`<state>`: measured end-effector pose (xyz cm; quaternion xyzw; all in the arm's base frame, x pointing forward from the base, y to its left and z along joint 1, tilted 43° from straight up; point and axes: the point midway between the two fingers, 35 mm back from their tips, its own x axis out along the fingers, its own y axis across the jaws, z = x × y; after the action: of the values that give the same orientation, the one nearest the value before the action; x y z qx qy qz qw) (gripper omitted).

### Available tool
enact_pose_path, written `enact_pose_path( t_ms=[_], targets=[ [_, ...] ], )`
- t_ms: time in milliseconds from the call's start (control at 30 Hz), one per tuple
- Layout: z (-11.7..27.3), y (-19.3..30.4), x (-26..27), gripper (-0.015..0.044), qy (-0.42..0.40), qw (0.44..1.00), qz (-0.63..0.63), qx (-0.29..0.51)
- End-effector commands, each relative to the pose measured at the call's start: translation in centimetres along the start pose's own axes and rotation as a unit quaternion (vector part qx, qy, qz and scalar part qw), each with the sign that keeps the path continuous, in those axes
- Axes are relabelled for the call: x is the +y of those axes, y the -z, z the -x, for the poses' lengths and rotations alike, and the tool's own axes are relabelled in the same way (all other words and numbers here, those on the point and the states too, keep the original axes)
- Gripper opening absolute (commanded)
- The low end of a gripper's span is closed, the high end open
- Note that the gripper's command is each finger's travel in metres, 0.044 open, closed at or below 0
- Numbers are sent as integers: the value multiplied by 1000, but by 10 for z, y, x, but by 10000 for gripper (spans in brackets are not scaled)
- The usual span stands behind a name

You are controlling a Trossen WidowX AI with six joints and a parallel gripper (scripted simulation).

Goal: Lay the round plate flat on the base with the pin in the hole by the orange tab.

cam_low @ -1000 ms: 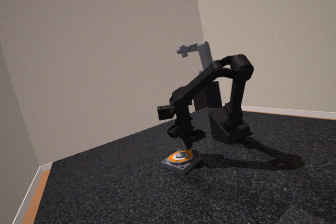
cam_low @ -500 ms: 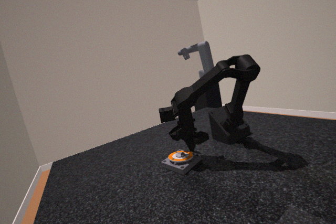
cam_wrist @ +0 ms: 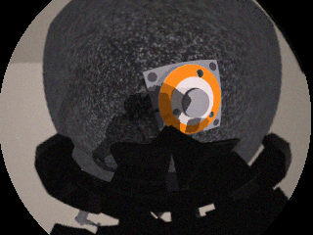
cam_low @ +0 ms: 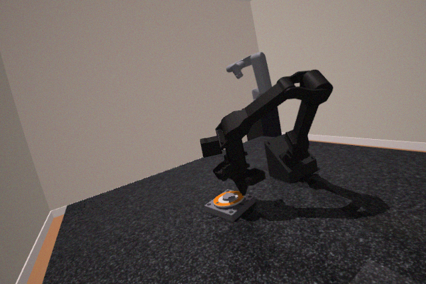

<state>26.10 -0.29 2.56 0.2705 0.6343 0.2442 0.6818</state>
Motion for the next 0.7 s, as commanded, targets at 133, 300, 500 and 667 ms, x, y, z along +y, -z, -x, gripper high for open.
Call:
enact_pose_path(
  t_ms=[133, 300, 500, 667],
  targets=[
    [3, -7, 4, 0, -1, 1000, 0, -4],
    [3, -10, 7, 0, -1, 1000, 0, -4],
    [8, -12, 7, 0, 0, 1000, 0, -4],
    [37, -8, 7, 0, 0, 1000, 0, -4]
  ],
)
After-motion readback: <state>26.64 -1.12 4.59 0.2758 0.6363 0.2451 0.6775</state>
